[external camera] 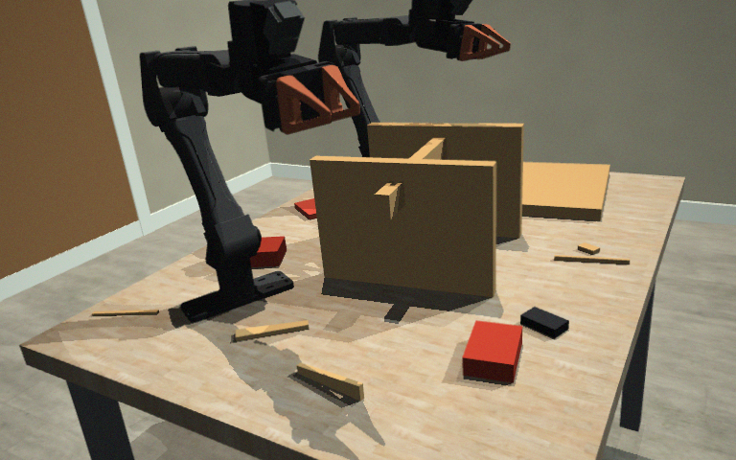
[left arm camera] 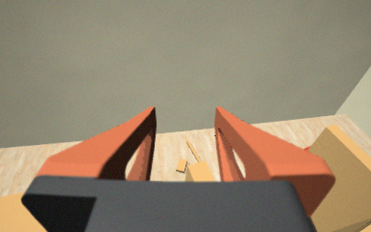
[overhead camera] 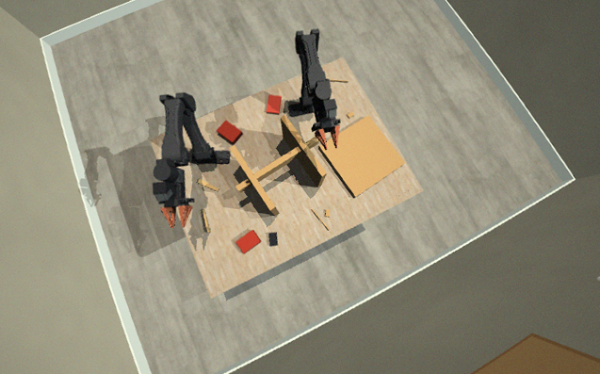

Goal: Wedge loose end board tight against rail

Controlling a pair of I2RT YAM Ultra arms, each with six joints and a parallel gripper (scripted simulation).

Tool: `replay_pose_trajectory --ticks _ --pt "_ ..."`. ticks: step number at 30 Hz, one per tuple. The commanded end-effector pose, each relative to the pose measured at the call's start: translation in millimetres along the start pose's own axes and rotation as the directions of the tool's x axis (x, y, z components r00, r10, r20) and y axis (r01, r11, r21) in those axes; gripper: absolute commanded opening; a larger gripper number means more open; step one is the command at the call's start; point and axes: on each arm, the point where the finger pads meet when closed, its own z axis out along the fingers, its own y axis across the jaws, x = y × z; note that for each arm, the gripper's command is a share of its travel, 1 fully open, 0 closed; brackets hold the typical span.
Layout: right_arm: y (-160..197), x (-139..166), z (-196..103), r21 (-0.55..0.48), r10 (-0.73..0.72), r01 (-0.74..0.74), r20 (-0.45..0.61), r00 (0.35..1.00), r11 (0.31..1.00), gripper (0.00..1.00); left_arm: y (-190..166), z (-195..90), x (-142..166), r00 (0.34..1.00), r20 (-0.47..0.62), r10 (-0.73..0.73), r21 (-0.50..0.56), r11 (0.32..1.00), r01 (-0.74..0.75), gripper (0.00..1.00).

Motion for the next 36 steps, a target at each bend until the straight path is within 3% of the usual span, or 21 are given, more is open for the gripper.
replay_pose_trajectory --ticks 1,7,9,14,21,25,26,36 --pt "-19 -40 -10 0.022 -0.049 0.046 0.176 0.983 0.999 0.40 3 -9 -42 0.980 0.181 0.081 0.040 0.995 -0.089 0.40" --pt "-37 -46 -13 0.065 -0.076 0.064 0.209 0.975 0.996 0.40 12 -9 -45 0.970 0.212 0.120 0.023 0.992 -0.127 0.40" --pt "-41 -43 -16 0.079 -0.065 0.049 0.204 0.977 0.996 0.40 13 -20 -63 0.963 0.248 0.104 0.011 0.994 -0.110 0.40" --pt "-45 -60 -21 0.101 -0.045 0.023 0.224 0.974 0.995 0.40 13 -16 -57 0.973 0.219 0.066 0.003 0.998 -0.068 0.40" --pt "-34 -29 -14 0.075 -0.053 0.042 0.141 0.989 0.996 0.40 12 -10 -46 0.980 0.179 0.085 -0.003 0.996 -0.085 0.40" --pt "-41 -33 -10 0.093 -0.054 0.040 0.155 0.986 0.995 0.40 19 -10 -46 0.980 0.181 0.082 -0.021 0.997 -0.080 0.40" --pt "-40 -34 -15 0.092 -0.056 0.041 0.168 0.984 0.995 0.22 21 -10 -47 0.980 0.179 0.086 -0.026 0.996 -0.083 0.40" --pt "-40 -27 -10 0.093 -0.057 0.045 0.132 0.990 0.995 0.22 14 -11 -48 0.979 0.185 0.091 -0.009 0.996 -0.091 0.40"
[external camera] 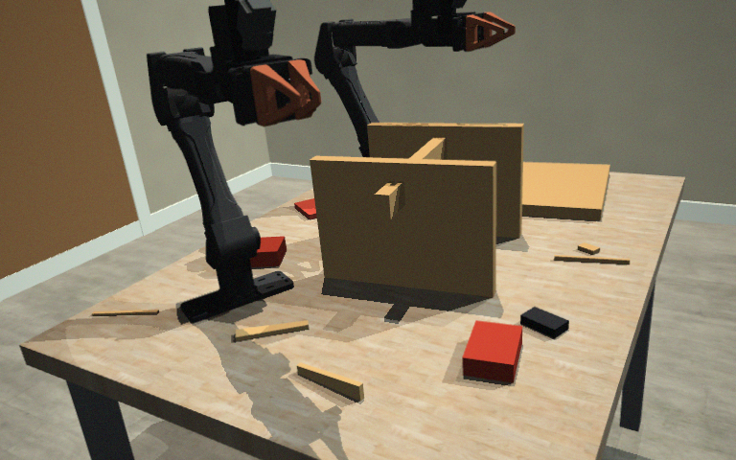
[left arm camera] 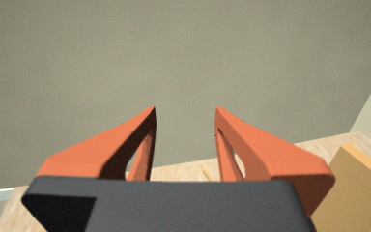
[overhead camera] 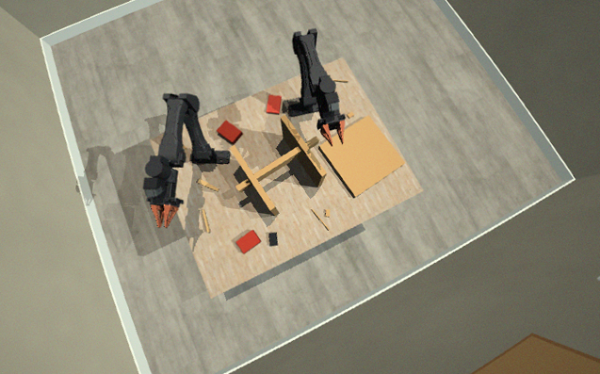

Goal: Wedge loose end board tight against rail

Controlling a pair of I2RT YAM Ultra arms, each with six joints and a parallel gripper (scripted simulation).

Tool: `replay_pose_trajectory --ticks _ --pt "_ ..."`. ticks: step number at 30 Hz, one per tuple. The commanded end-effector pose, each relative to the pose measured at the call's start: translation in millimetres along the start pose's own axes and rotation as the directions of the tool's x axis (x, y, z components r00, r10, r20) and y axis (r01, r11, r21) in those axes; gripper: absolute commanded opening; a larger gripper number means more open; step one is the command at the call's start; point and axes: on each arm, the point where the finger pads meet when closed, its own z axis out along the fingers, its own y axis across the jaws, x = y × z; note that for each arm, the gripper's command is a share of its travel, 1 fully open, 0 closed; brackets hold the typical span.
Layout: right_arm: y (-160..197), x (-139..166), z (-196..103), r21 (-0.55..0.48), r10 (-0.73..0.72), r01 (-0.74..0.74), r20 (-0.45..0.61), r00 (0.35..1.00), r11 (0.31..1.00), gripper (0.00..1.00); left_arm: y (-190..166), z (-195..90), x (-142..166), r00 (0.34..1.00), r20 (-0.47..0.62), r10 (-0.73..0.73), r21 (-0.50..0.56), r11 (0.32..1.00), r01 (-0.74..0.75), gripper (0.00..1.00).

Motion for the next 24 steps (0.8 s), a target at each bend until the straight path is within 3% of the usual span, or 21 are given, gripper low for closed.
replay_pose_trajectory --ticks 1,6,7,8,10,20,24 --pt "0 -4 -4 0.003 -0.007 0.007 0.010 1.000 1.000 0.22 -1 -3 -23 0.998 0.058 0.009 0.000 1.000 -0.009 0.40" --pt "0 -3 -2 0.003 -0.006 0.006 0.009 1.000 1.000 0.22 -2 -3 -23 0.998 0.058 0.009 0.003 1.000 -0.009 0.40" --pt "2 39 11 -0.003 -0.012 0.012 -0.107 0.994 1.000 0.22 -3 -3 -23 0.998 0.058 0.009 0.004 1.000 -0.009 0.40" --pt "2 17 9 -0.005 -0.016 0.016 -0.069 0.997 1.000 0.22 -3 -3 -23 0.998 0.058 0.009 0.004 1.000 -0.009 0.40" --pt "4 16 12 -0.011 -0.028 0.027 -0.089 0.996 1.000 0.22 -3 -3 -23 0.998 0.058 0.008 0.004 1.000 -0.009 0.40" --pt "4 83 31 -0.038 -0.092 0.084 -0.341 0.935 0.996 0.22 -3 -3 -23 0.998 0.058 0.008 0.004 1.000 -0.008 0.40" --pt "7 94 34 -0.053 -0.102 0.089 -0.381 0.919 0.995 0.22 -3 -3 -23 0.998 0.058 0.008 0.004 1.000 -0.008 0.40"
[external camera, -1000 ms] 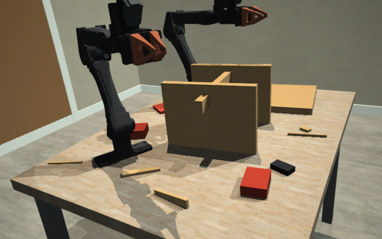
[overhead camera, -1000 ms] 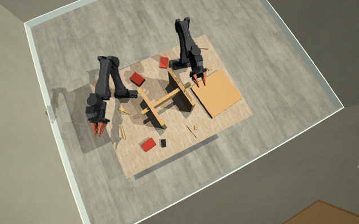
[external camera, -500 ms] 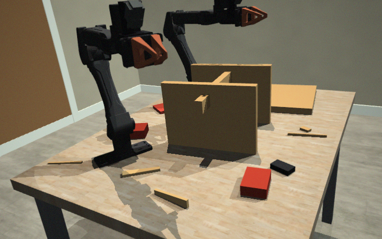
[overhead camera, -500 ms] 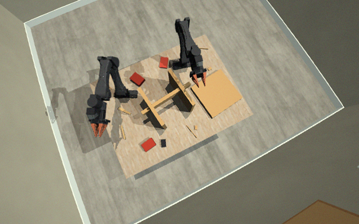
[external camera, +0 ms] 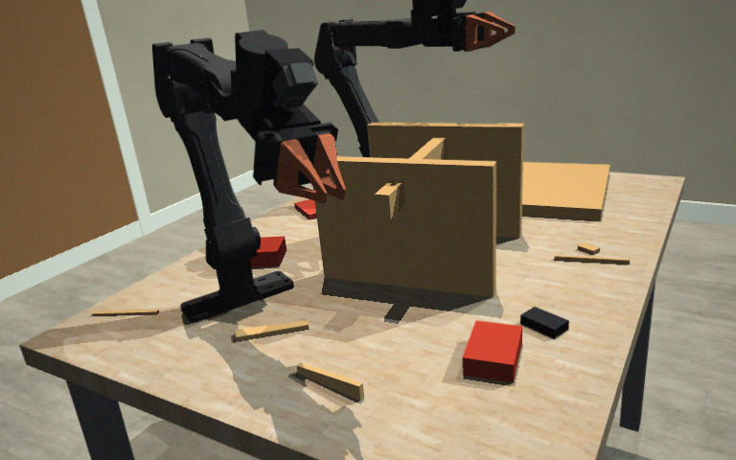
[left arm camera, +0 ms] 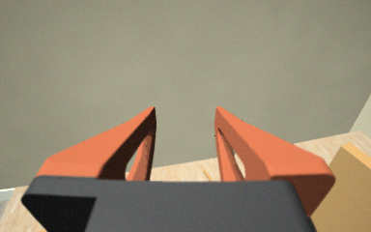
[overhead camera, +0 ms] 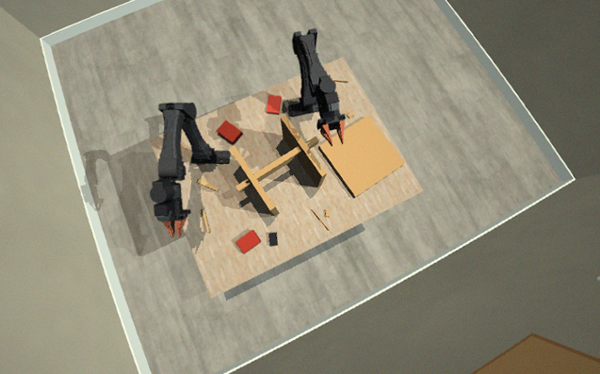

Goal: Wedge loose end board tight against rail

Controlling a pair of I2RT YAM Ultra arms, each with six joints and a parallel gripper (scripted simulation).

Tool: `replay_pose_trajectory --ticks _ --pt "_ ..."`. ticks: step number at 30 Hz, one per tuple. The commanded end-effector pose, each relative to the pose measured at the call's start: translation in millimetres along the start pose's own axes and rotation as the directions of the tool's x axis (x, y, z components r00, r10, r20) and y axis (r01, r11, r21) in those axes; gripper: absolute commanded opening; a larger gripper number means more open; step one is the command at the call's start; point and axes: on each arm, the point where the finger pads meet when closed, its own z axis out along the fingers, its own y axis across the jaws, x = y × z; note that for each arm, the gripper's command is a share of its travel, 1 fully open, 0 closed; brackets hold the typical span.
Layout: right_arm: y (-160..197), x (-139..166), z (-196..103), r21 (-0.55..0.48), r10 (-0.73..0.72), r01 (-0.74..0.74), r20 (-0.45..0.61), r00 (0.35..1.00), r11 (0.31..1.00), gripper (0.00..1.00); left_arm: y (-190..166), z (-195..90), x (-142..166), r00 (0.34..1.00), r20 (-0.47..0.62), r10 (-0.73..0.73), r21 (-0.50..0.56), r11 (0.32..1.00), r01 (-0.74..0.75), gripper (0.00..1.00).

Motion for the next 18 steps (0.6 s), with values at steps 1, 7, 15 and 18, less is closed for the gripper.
replay_pose_trajectory --ticks 1,7,15,18 --pt "7 -1 3 -0.020 -0.033 0.032 -0.049 0.998 0.999 0.22 -3 -3 -23 0.998 0.058 0.006 0.004 1.000 -0.006 0.40" --pt "8 39 22 -0.041 -0.072 0.065 -0.217 0.974 0.997 0.22 -3 -3 -23 0.998 0.058 0.006 0.004 1.000 -0.006 0.40" --pt "10 80 35 -0.077 -0.115 0.092 -0.380 0.918 0.993 0.22 -3 -3 -23 0.998 0.058 0.006 0.004 1.000 -0.006 0.40" --pt "14 99 38 -0.102 -0.138 0.102 -0.454 0.880 0.990 0.22 -3 -3 -23 0.998 0.058 0.006 0.004 1.000 -0.006 0.40"
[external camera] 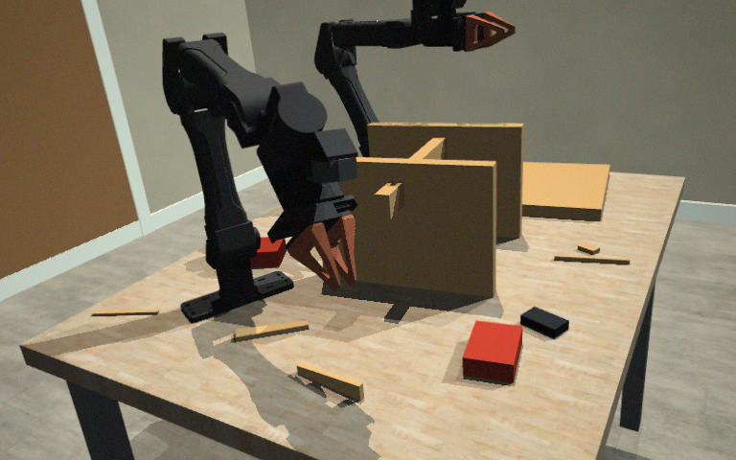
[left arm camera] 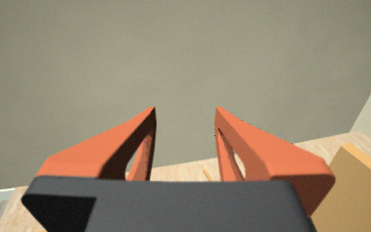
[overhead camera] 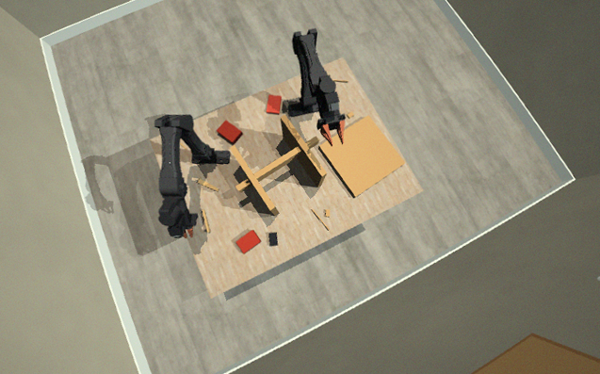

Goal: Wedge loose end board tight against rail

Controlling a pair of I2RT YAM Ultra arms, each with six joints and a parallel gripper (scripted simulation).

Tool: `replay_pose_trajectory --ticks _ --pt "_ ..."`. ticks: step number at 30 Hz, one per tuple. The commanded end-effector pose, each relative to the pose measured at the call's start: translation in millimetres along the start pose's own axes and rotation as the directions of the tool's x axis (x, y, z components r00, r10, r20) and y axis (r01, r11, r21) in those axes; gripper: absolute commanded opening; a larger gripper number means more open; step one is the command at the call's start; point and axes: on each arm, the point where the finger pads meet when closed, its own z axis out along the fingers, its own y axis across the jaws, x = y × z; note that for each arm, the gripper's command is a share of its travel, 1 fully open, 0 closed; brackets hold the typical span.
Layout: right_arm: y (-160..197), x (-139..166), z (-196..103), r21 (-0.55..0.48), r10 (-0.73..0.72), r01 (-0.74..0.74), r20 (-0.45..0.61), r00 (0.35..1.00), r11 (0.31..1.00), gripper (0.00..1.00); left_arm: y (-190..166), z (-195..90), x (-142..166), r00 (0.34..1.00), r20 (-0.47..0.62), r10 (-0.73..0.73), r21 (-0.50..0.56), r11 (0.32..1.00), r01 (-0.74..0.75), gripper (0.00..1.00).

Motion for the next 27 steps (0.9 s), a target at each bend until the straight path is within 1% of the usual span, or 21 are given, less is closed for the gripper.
replay_pose_trajectory --ticks 1,7,12,14,15,16,19,21,22,25,27 --pt "3 4 1 -0.016 -0.035 0.034 -0.072 0.997 0.999 0.22 -3 -3 -23 0.998 0.058 0.006 0.004 1.000 -0.006 0.40" --pt "15 44 22 -0.076 -0.097 0.080 -0.262 0.960 0.994 0.22 -3 -3 -23 0.998 0.058 0.006 0.004 1.000 -0.006 0.40" --pt "17 79 32 -0.125 -0.138 0.094 -0.418 0.898 0.988 0.22 -3 -3 -23 0.998 0.058 0.006 0.004 1.000 -0.006 0.40" --pt "17 79 32 -0.125 -0.138 0.094 -0.418 0.898 0.988 0.22 -3 -3 -23 0.998 0.058 0.006 0.004 1.000 -0.006 0.40" --pt "16 84 31 -0.132 -0.143 0.094 -0.441 0.886 0.987 0.22 -3 -3 -23 0.998 0.058 0.006 0.004 1.000 -0.006 0.40" --pt "23 90 35 -0.153 -0.163 0.102 -0.470 0.867 0.983 0.22 -3 -3 -23 0.998 0.058 0.006 0.004 1.000 -0.006 0.40" --pt "20 115 37 -0.186 -0.183 0.092 -0.566 0.804 0.978 0.22 -3 -3 -23 0.998 0.058 0.006 0.004 1.000 -0.006 0.40" --pt "25 129 37 -0.219 -0.213 0.094 -0.618 0.756 0.971 0.22 -3 -3 -23 0.998 0.058 0.006 0.004 1.000 -0.006 0.40" --pt "27 132 36 -0.234 -0.228 0.098 -0.632 0.741 0.967 0.22 -3 -3 -23 0.998 0.058 0.006 0.004 1.000 -0.006 0.40" --pt "30 132 37 -0.247 -0.242 0.104 -0.639 0.730 0.963 0.22 -3 -3 -23 0.998 0.058 0.006 0.004 1.000 -0.006 0.40" --pt "25 120 37 -0.220 -0.218 0.104 -0.601 0.769 0.970 0.22 -3 -3 -23 0.998 0.058 0.006 0.004 1.000 -0.006 0.40"
